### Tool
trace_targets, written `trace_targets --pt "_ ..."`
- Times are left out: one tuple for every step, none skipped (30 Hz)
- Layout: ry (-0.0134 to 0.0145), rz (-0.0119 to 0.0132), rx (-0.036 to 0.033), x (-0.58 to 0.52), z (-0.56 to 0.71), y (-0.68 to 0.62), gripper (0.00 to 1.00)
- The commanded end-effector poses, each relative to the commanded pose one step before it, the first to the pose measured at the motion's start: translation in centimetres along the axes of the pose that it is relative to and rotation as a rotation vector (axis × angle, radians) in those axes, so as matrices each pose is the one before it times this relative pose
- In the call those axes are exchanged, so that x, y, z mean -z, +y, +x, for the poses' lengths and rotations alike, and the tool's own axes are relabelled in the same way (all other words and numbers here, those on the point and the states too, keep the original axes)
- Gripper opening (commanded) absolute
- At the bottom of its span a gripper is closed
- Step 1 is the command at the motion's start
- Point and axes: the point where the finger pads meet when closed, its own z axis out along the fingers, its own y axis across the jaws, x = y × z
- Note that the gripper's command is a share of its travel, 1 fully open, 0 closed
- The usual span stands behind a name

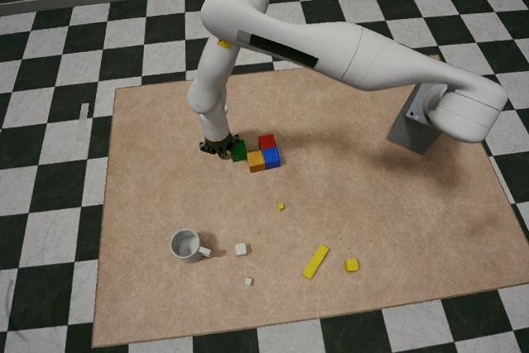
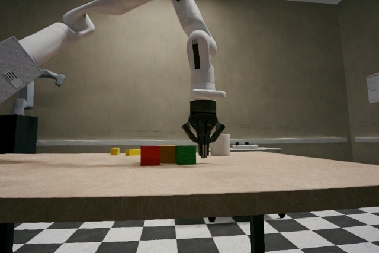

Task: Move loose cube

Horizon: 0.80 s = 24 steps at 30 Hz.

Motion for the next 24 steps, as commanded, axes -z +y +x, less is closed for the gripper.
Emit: trace_targets --pt "0.00138 0.00159 0.00000 0.098 0.070 -0.079 0.10" --pt "0.00000 0.00000 0.00000 0.000 0.000 0.000 0.10" --pt "0.00000 0.00000 0.00000 0.000 0.000 0.000 0.10" --pt "0.00000 0.00000 0.00000 0.000 0.000 0.002 0.10" --pt "0.00000 0.00000 0.00000 0.000 0.000 0.005 0.10" --pt "0.00000 0.00000 0.00000 0.000 0.001 0.008 0.10" --pt "0.00000 0.00000 0.00000 0.000 0.001 0.013 0.10" --pt "0.00000 0.00000 0.00000 0.000 0.000 0.000 0.10" --pt "0.00000 0.00000 0.00000 0.000 0.000 0.000 0.10" --pt "0.00000 0.00000 0.00000 0.000 0.002 0.017 0.10" --pt "0.00000 0.00000 0.00000 0.000 0.002 0.022 0.10" --pt "0.00000 0.00000 0.00000 0.000 0.003 0.027 0.10" --pt "0.00000 0.00000 0.00000 0.000 0.003 0.032 0.10" --pt "0.00000 0.00000 0.00000 0.000 0.003 0.036 0.10" --pt "0.00000 0.00000 0.00000 0.000 0.004 0.040 0.10" --pt "0.00000 -0.00001 0.00000 0.000 0.004 0.043 0.10" --pt "0.00000 -0.00001 0.00000 0.000 0.004 0.046 0.10" --pt "0.00001 -0.00001 0.00000 0.000 0.004 0.047 0.10" --pt "0.00001 -0.00001 0.00000 0.000 0.004 0.048 0.10" --pt "0.00000 0.00000 0.00000 0.000 0.005 0.048 0.10" --pt "0.00000 0.00000 0.00000 0.000 0.005 0.047 0.10" --pt "0.00000 0.00000 0.00000 0.000 0.004 0.045 0.10" --pt "0.00000 0.00000 0.00000 0.000 0.004 0.043 0.10" --pt "0.00000 0.00000 0.00000 0.000 0.004 0.040 0.10"
